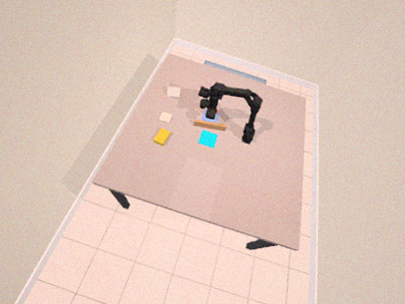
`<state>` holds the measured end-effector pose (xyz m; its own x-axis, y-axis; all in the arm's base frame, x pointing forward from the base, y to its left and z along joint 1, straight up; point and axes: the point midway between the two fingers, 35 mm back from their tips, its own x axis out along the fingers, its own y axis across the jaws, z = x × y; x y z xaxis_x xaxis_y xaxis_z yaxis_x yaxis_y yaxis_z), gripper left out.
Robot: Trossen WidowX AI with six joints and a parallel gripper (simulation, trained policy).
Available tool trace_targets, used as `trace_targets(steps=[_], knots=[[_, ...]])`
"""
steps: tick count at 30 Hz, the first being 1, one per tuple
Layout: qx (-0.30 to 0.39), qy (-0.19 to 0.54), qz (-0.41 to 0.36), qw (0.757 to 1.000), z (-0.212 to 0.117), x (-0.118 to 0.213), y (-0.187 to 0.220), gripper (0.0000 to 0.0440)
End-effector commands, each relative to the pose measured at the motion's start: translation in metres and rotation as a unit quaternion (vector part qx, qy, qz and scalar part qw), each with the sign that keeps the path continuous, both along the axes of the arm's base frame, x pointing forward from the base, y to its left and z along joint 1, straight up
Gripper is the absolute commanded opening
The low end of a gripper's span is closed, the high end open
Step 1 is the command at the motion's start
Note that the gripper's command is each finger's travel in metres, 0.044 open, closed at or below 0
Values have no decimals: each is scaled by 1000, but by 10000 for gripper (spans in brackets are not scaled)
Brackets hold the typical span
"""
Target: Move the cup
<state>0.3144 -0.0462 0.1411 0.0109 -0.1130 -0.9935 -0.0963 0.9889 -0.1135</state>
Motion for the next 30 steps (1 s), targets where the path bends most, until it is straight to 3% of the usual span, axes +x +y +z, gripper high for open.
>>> trace_targets(steps=[1,17,25,30], knots=[[-2,14,9,1000,-13,-2,-7,153],[15,56,71,996,-75,-9,-24,179],[23,70,131,989,-92,-13,-28,0],[27,71,163,984,-86,-13,-29,0]])
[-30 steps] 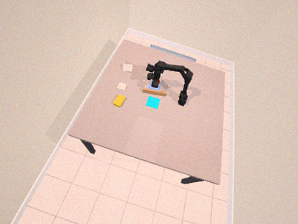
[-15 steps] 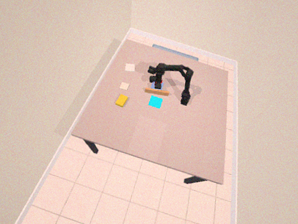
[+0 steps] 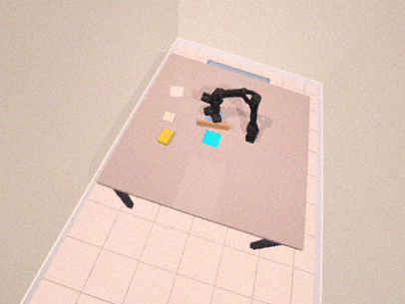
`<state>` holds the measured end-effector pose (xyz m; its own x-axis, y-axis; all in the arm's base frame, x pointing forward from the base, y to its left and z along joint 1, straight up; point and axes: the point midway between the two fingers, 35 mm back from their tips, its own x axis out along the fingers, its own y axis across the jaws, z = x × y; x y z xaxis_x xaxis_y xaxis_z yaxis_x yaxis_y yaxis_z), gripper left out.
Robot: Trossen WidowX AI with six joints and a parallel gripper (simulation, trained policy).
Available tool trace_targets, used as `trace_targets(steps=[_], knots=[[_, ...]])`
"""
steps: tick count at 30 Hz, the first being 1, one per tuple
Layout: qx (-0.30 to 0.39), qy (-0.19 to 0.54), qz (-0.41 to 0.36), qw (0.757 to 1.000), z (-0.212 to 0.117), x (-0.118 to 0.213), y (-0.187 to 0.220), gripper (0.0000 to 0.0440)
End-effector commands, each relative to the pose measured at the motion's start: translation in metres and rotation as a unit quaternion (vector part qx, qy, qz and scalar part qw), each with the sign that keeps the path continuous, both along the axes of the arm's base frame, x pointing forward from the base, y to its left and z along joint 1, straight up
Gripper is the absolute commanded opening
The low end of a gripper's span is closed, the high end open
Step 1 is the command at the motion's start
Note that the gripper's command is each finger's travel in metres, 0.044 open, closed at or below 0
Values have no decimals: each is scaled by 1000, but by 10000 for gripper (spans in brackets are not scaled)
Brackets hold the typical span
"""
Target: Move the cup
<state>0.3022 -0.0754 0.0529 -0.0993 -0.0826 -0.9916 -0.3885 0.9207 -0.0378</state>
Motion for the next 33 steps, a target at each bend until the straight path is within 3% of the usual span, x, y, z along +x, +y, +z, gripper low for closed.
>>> trace_targets(steps=[1,33], knots=[[8,2,23,1000,3,-1,1,0],[17,-46,135,990,73,15,51,0]])
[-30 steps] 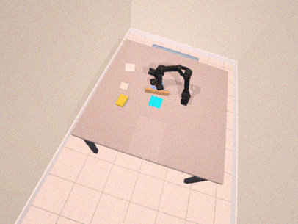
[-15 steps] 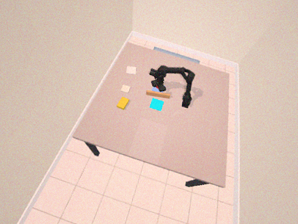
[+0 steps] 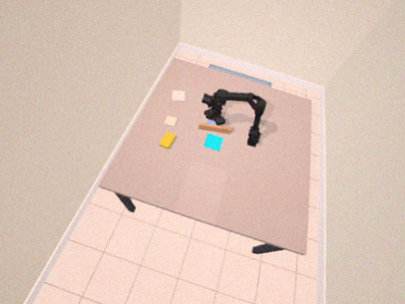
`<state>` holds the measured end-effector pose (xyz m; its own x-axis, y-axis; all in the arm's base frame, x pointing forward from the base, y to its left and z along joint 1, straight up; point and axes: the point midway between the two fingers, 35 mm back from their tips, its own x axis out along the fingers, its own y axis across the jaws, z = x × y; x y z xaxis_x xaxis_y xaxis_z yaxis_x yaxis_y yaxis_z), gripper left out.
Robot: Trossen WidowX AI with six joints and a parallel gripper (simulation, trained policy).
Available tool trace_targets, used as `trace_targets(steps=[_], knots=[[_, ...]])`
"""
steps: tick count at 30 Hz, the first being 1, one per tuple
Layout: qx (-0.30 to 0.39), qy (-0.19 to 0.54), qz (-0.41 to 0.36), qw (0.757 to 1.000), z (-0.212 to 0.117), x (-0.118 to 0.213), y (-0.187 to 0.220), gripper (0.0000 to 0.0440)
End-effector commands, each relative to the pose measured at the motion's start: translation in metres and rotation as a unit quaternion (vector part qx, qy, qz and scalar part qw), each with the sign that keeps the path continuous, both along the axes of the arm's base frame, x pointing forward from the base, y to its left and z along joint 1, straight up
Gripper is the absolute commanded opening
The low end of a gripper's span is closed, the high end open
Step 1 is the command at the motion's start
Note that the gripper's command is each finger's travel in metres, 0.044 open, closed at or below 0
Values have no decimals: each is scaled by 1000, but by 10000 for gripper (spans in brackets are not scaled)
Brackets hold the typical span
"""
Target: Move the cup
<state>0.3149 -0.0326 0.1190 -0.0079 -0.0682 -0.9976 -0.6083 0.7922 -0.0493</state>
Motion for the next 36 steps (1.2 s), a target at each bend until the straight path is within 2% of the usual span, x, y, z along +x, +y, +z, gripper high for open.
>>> trace_targets(steps=[1,17,36], knots=[[4,-12,9,1000,8,3,12,0],[11,-49,56,997,16,7,67,0],[24,-70,97,993,0,-3,132,0]])
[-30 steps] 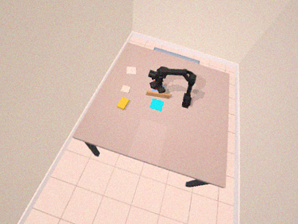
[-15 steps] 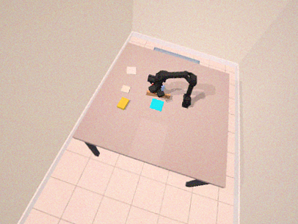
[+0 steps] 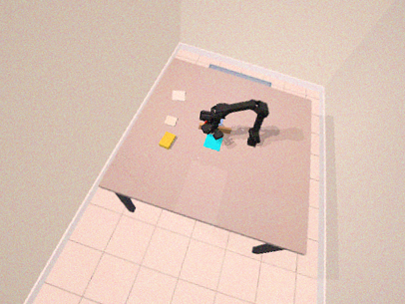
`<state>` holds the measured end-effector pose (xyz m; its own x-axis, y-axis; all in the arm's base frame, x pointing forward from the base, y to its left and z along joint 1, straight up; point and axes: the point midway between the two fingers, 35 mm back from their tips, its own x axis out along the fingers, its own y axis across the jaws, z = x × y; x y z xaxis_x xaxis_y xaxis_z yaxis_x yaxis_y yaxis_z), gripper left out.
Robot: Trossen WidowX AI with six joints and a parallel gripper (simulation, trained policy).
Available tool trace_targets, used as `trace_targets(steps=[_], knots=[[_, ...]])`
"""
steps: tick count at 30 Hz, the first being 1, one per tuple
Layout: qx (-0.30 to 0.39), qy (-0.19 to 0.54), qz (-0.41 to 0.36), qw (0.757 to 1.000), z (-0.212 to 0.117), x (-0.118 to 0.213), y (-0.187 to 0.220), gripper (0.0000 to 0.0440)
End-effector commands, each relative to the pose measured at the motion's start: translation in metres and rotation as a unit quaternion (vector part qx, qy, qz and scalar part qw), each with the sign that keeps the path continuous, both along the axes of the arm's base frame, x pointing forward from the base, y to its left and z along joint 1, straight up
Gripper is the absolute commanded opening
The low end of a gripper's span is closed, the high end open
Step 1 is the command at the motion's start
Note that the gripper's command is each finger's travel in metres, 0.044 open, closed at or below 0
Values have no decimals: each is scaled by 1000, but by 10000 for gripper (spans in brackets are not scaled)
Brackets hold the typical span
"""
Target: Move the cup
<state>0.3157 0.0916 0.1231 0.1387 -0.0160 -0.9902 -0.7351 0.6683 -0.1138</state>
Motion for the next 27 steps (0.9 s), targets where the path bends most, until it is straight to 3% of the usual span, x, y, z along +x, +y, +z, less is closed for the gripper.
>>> trace_targets(steps=[1,19,27], knots=[[4,0,4,1000,-5,-5,11,0],[-2,4,-3,1000,-47,-32,27,2],[-8,6,-12,1000,-63,-41,27,28]])
